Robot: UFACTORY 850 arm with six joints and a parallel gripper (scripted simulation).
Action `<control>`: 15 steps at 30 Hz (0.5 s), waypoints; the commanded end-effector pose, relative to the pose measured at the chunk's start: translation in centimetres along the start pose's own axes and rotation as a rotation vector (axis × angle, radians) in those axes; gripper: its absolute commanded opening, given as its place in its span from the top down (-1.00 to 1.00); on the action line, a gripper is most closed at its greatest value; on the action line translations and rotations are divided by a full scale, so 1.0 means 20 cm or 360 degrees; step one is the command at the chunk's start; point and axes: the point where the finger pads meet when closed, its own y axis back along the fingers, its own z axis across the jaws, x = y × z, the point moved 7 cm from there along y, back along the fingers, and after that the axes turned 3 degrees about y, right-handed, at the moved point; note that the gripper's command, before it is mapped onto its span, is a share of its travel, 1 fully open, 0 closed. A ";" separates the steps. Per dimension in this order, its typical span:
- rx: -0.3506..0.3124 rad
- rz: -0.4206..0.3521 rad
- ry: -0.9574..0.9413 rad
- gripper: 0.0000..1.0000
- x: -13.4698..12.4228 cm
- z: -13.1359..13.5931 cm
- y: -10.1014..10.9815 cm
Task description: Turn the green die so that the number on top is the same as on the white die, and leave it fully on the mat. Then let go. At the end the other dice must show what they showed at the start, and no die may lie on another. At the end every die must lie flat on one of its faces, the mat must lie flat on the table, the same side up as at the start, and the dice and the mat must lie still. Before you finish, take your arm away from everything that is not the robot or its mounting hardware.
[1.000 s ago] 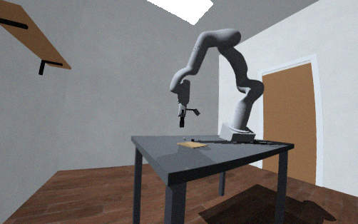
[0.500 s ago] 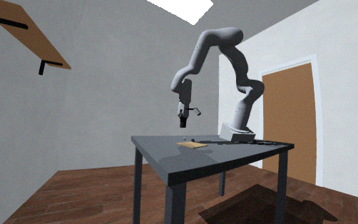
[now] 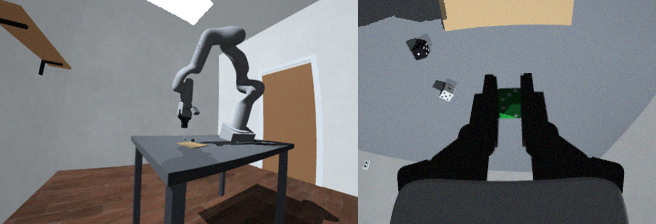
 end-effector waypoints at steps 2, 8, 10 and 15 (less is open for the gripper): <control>0.0040 -0.0001 -0.0319 0.78 0.04 0.03 0.00; 0.0040 -0.0005 -0.0590 0.78 0.08 0.04 0.00; 0.0040 -0.0005 -0.0597 0.78 0.08 0.04 0.00; 0.0039 -0.0008 -0.0854 0.78 0.11 0.05 0.00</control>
